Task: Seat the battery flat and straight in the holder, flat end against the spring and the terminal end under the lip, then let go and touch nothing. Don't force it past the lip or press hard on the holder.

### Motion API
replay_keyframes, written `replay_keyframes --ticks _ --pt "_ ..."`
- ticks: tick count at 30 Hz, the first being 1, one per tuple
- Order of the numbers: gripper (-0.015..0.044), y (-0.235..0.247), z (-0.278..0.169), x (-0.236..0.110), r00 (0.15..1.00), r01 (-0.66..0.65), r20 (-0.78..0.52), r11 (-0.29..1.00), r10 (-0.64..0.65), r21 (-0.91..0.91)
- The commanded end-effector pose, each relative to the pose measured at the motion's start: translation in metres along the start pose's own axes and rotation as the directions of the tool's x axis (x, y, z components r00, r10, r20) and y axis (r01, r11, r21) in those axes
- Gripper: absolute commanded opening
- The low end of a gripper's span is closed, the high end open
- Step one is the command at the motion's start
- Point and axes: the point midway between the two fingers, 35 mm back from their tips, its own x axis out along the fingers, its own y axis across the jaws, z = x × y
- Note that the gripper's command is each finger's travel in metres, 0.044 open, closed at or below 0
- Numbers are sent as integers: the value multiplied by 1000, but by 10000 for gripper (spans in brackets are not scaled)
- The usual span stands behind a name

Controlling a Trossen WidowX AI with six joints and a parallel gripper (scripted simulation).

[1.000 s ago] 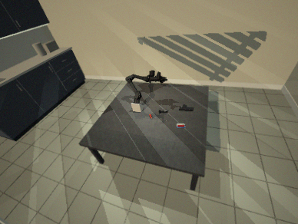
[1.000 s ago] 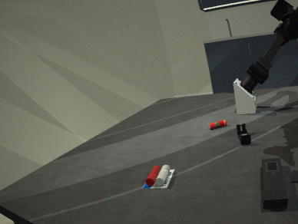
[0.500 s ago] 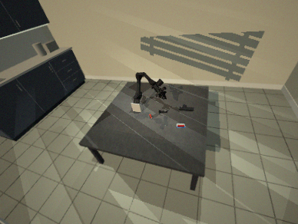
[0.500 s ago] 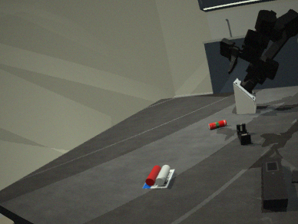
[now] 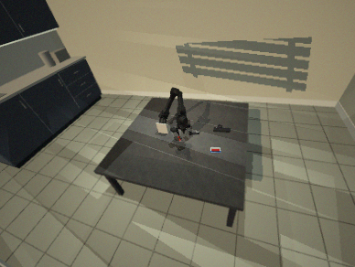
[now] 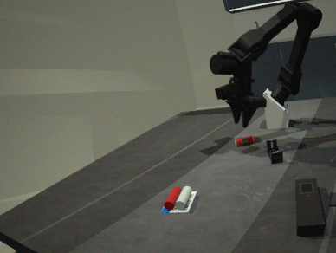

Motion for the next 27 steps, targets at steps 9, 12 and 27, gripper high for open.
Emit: replay_keyframes --ticks 9,12,27 --pt "225 -21 -18 16 979 -56 -179 977 93 205" --pt "225 -20 -19 20 979 -56 -179 977 93 205" --pt "225 -18 -23 44 979 -56 -179 977 94 205"
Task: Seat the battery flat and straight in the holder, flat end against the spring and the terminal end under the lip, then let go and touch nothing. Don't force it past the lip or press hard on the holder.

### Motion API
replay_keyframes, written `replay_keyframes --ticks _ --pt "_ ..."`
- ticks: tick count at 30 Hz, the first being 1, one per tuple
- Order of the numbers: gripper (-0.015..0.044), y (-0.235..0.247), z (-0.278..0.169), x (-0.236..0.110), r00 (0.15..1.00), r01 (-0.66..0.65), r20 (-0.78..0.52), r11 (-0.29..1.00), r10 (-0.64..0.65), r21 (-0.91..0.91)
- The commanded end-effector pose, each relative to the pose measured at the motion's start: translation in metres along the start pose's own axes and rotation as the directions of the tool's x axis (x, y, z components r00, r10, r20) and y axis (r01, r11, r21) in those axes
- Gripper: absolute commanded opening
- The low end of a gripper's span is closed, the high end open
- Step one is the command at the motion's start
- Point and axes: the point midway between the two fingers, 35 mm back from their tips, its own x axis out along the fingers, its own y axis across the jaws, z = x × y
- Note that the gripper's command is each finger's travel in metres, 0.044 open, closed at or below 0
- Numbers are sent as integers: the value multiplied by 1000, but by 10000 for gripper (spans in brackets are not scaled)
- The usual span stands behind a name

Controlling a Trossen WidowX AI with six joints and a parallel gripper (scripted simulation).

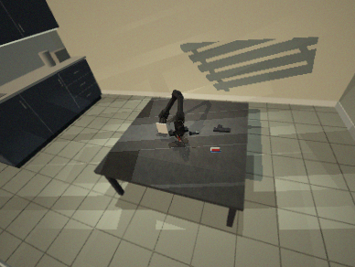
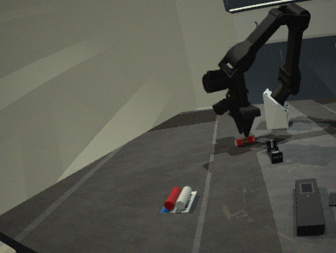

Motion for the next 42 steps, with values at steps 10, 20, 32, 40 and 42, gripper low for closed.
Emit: replay_keyframes --ticks 10,20,32,40,42 --pt "225 -1 -2 22 1000 -4 -5 1000 4 9" --pt "94 -1 -3 28 1000 -4 -6 1000 4 9" --pt "63 0 -2 13 1000 -3 -4 1000 3 9" --pt "63 -1 -2 -23 1000 -2 -4 1000 2 9" --pt "63 4 -1 -24 1000 -2 -2 999 2 -36"
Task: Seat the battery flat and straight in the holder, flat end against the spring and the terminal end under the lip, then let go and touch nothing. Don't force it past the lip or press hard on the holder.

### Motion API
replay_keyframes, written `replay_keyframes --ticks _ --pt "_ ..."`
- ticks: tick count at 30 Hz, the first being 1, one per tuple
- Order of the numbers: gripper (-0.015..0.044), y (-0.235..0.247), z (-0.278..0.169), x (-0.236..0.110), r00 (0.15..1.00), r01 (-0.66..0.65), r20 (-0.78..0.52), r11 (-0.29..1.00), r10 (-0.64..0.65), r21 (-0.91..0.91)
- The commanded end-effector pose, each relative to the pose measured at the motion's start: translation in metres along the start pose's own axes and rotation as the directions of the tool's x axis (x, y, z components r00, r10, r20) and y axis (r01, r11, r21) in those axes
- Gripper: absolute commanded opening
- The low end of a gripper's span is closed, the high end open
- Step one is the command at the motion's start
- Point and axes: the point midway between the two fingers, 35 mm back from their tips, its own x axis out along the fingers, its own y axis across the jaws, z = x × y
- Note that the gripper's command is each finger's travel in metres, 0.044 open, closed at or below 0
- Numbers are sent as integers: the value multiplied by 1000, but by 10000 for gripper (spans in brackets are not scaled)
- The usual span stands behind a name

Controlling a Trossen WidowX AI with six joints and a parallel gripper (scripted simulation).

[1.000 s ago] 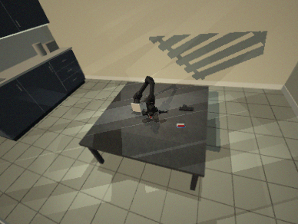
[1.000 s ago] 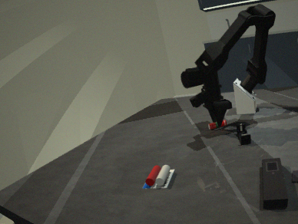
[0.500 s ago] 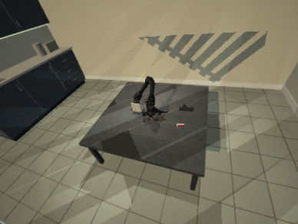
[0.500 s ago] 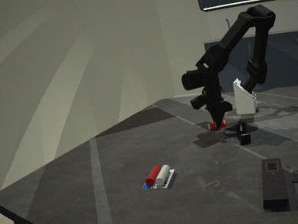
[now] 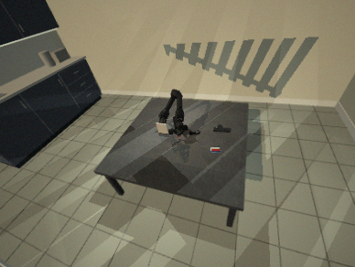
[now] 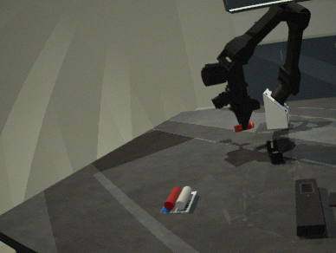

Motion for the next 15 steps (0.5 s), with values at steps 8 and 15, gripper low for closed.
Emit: replay_keyframes --ticks 8,15 --pt "63 77 0 -18 1000 24 22 833 -14 -553" --pt "63 135 -18 -27 1000 23 22 499 -7 -866"
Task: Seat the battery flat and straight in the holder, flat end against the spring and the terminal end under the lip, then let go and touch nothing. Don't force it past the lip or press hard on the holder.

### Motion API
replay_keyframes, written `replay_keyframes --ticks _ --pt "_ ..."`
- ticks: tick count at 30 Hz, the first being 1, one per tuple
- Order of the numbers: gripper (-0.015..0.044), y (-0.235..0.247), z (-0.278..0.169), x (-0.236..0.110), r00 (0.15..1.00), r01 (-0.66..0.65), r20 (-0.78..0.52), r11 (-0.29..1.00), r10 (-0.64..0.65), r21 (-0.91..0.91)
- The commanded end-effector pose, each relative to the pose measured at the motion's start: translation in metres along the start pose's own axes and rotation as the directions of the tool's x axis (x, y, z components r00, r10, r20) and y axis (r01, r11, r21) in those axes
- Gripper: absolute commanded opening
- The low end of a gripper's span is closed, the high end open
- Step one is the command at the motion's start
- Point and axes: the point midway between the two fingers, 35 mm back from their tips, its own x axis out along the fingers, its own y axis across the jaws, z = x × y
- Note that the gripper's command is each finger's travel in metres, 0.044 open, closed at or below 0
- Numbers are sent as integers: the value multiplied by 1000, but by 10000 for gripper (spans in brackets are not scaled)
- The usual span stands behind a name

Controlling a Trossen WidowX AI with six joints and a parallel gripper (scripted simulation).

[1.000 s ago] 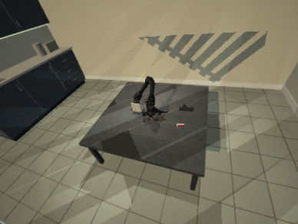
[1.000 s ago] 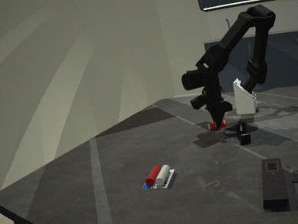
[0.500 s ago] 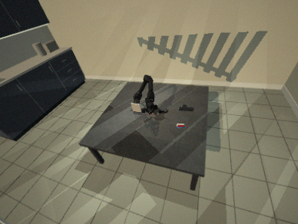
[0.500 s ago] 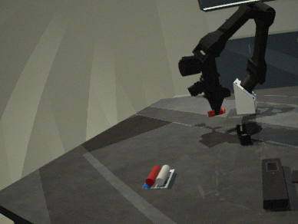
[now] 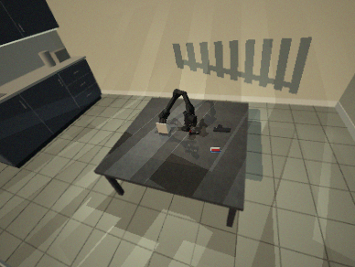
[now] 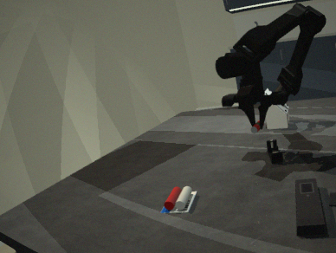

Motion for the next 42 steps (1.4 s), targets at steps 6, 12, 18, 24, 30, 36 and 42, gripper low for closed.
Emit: replay_keyframes --ticks 6,12,18,24,30,36,42 --pt "63 55 26 -9 1000 -1 9 905 6 -425" --pt "63 52 25 -6 1000 -2 -9 910 -2 -415" --pt "63 52 22 16 989 -5 -134 910 -55 -414" --pt "63 51 18 31 969 -9 -229 910 -95 -415" --pt "63 51 19 31 966 -14 -240 910 -95 -415" --pt "63 52 21 34 956 -14 -273 910 -109 -415" --pt "63 53 22 36 944 -15 -306 910 -124 -415"
